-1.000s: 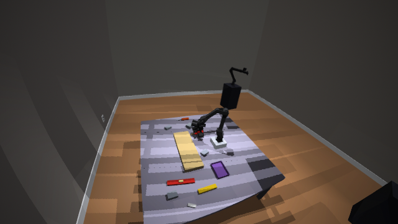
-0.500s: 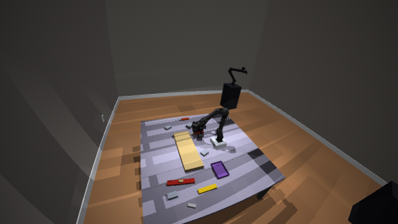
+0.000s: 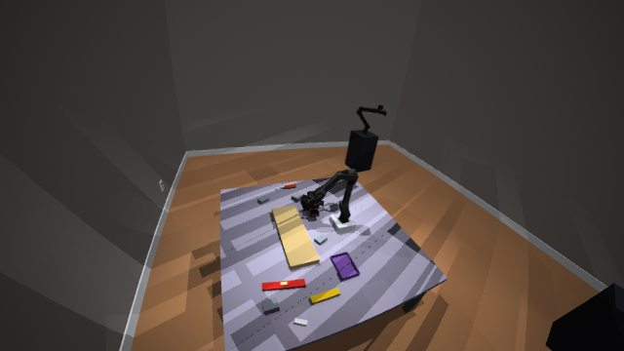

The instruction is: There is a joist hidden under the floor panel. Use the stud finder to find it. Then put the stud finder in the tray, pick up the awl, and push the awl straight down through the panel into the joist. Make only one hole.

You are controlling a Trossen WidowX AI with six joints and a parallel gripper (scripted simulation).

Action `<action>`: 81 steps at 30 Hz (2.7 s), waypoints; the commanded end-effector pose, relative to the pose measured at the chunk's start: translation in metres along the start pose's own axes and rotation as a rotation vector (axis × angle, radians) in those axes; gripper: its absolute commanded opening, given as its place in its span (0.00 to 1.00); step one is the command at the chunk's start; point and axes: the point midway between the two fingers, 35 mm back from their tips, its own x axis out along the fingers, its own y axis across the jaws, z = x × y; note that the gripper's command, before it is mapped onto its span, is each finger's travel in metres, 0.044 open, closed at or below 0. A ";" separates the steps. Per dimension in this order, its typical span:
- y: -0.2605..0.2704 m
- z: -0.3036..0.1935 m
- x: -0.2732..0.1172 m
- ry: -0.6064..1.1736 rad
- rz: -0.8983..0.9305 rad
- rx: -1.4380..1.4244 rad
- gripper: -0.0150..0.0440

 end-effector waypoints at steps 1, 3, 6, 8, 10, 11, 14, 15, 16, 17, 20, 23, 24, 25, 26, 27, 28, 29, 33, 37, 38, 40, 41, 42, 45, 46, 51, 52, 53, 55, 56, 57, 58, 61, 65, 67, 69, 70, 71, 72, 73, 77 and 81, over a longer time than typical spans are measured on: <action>0.000 0.000 0.000 0.001 -0.042 0.007 0.25; 0.001 -0.001 0.000 -0.001 -0.060 0.009 0.25; 0.001 -0.001 -0.001 -0.004 -0.078 0.012 0.25; 0.002 0.000 0.000 -0.004 -0.077 0.011 0.25; 0.003 0.000 0.002 -0.004 -0.076 0.011 0.25; 0.004 0.000 0.003 -0.004 -0.076 0.011 0.25; 0.008 0.000 0.005 -0.005 -0.074 0.010 0.25; 0.009 0.001 0.006 -0.005 -0.073 0.010 0.25; 0.010 0.001 0.007 -0.005 -0.073 0.010 0.25; 0.011 0.001 0.008 -0.005 -0.072 0.010 0.25; 0.014 0.001 0.011 -0.006 -0.071 0.010 0.25; 0.017 0.002 0.014 -0.007 -0.069 0.011 0.25; 0.018 0.002 0.015 -0.007 -0.069 0.011 0.25; 0.019 0.002 0.016 -0.007 -0.068 0.012 0.25; 0.019 0.002 0.016 -0.008 -0.068 0.012 0.25; 0.020 0.002 0.017 -0.008 -0.067 0.013 0.25; 0.021 0.002 0.018 -0.009 -0.066 0.015 0.25; 0.022 0.003 0.019 -0.010 -0.065 0.016 0.25; 0.021 0.003 0.017 -0.013 -0.063 0.021 0.34; 0.021 0.003 0.017 -0.013 -0.063 0.021 0.52; 0.021 0.003 0.017 -0.013 -0.063 0.021 0.57; 0.021 0.003 0.017 -0.013 -0.063 0.021 0.65; 0.021 0.003 0.017 -0.013 -0.063 0.021 0.70; 0.021 0.003 0.017 -0.013 -0.063 0.021 0.74; 0.021 0.003 0.017 -0.013 -0.063 0.021 0.88; 0.021 0.003 0.017 -0.013 -0.063 0.021 0.92; 0.021 0.004 0.015 -0.013 -0.062 0.021 1.00; 0.021 0.004 0.015 -0.013 -0.061 0.021 1.00; 0.022 0.004 0.013 -0.013 -0.061 0.021 1.00; 0.022 0.004 0.011 -0.013 -0.060 0.021 1.00; 0.022 0.004 0.010 -0.014 -0.059 0.021 1.00; 0.022 0.004 0.009 -0.014 -0.059 0.021 1.00; 0.023 0.004 0.008 -0.014 -0.059 0.021 1.00; 0.023 0.004 0.004 -0.014 -0.058 0.020 1.00; 0.023 0.004 -0.001 -0.014 -0.057 0.020 1.00; 0.024 0.004 -0.003 -0.014 -0.056 0.020 1.00; 0.024 0.004 -0.006 -0.014 -0.056 0.020 1.00; 0.024 0.004 -0.007 -0.014 -0.056 0.020 1.00; 0.024 0.004 -0.008 -0.014 -0.056 0.020 1.00; 0.024 0.003 -0.009 -0.014 -0.056 0.020 1.00; 0.024 0.003 -0.011 -0.014 -0.056 0.020 1.00; 0.020 0.006 -0.029 -0.014 -0.048 0.017 1.00; 0.006 0.003 -0.076 -0.011 -0.040 0.010 1.00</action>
